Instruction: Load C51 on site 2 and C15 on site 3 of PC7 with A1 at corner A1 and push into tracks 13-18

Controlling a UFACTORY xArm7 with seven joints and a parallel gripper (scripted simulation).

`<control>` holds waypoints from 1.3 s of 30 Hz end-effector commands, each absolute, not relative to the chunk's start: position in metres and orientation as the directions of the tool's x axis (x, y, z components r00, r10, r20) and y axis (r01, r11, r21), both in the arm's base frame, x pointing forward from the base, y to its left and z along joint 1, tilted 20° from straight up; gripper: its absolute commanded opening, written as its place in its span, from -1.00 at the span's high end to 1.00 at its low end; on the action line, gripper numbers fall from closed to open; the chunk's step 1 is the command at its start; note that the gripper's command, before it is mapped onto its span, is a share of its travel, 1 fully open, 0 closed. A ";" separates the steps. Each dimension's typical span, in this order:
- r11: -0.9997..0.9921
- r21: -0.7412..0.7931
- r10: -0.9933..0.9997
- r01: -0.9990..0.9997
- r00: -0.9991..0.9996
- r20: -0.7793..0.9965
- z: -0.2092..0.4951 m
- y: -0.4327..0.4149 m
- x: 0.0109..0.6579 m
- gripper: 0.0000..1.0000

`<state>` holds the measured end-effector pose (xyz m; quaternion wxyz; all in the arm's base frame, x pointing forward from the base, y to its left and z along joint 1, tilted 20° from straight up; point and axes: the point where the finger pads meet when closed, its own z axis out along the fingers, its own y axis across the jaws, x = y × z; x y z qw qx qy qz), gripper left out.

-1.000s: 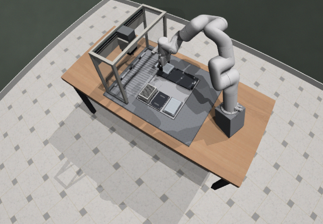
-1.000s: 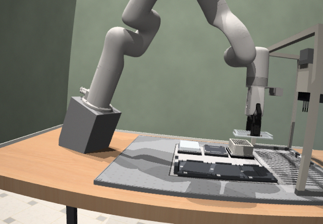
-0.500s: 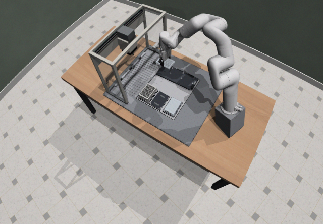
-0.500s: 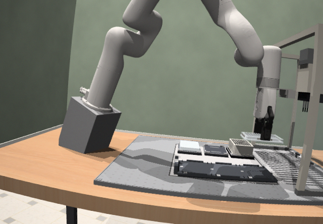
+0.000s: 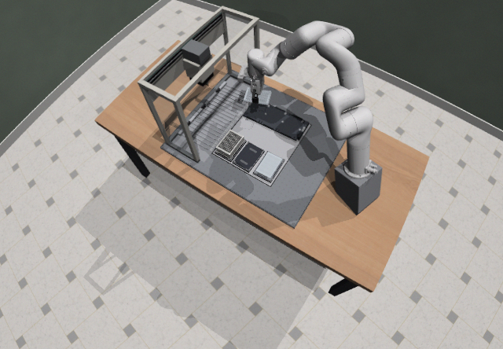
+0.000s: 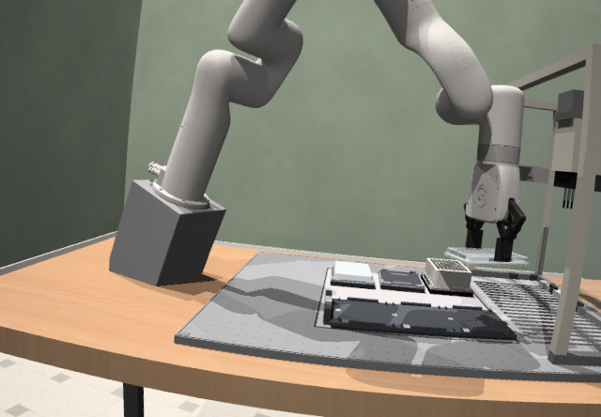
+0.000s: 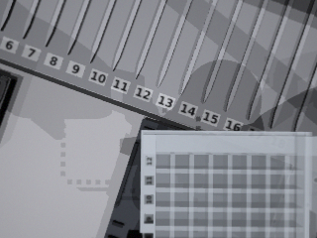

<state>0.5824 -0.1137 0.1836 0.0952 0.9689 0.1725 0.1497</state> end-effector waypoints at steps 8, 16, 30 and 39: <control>-0.748 0.304 0.652 0.590 0.738 0.173 0.186 -0.114 0.584 1.00; -0.550 0.338 0.826 0.763 0.557 0.087 0.186 -0.114 0.584 1.00; -0.185 0.346 0.975 0.920 0.215 -0.052 0.186 -0.114 0.584 1.00; 0.070 0.321 0.990 0.945 -0.027 -0.138 0.186 -0.114 0.584 1.00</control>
